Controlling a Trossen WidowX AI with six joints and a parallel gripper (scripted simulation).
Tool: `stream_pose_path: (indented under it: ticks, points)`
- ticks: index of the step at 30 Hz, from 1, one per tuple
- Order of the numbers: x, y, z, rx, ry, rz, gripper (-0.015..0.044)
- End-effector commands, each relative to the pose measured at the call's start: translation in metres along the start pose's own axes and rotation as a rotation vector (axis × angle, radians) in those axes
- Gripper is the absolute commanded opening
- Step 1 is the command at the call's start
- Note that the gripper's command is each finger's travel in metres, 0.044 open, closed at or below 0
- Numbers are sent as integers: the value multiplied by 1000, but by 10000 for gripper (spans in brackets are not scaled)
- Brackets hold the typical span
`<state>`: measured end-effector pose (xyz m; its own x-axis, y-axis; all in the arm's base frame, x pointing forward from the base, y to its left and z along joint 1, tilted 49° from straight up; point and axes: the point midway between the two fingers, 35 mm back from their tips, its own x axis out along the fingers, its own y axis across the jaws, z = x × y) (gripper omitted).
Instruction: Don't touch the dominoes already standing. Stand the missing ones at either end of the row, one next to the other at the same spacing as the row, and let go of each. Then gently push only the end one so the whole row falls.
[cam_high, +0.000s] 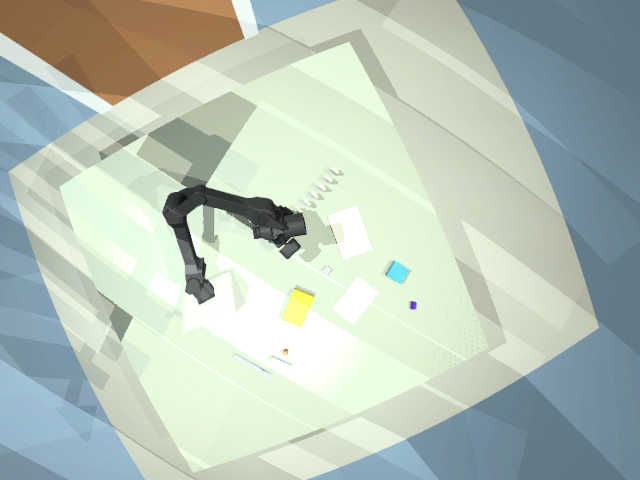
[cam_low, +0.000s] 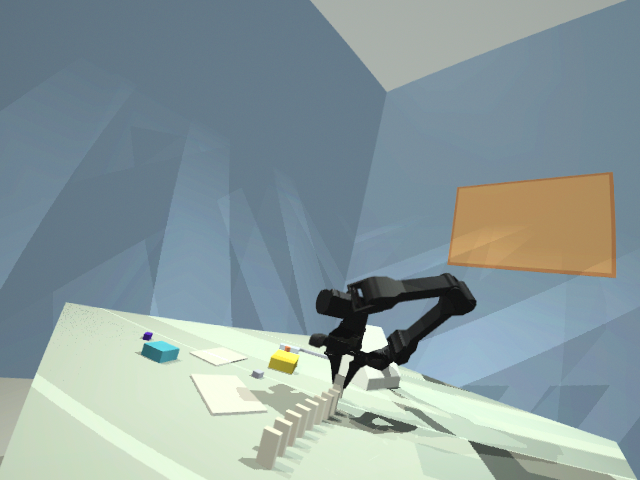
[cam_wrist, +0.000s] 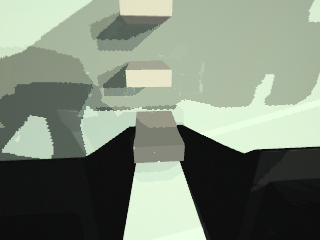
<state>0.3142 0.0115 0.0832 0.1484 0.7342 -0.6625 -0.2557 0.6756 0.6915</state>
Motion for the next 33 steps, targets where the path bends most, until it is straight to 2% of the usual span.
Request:
stream_pose_path:
  ticks: [1,14,27,30,33]
  points:
    - [18,4,-3,5,-3,12,107]
    - [21,5,-3,5,-3,13,107]
    - [21,5,-3,5,-3,13,440]
    - [19,4,-3,6,-3,12,440]
    - [-19,-1,2,17,-6,-2,440]
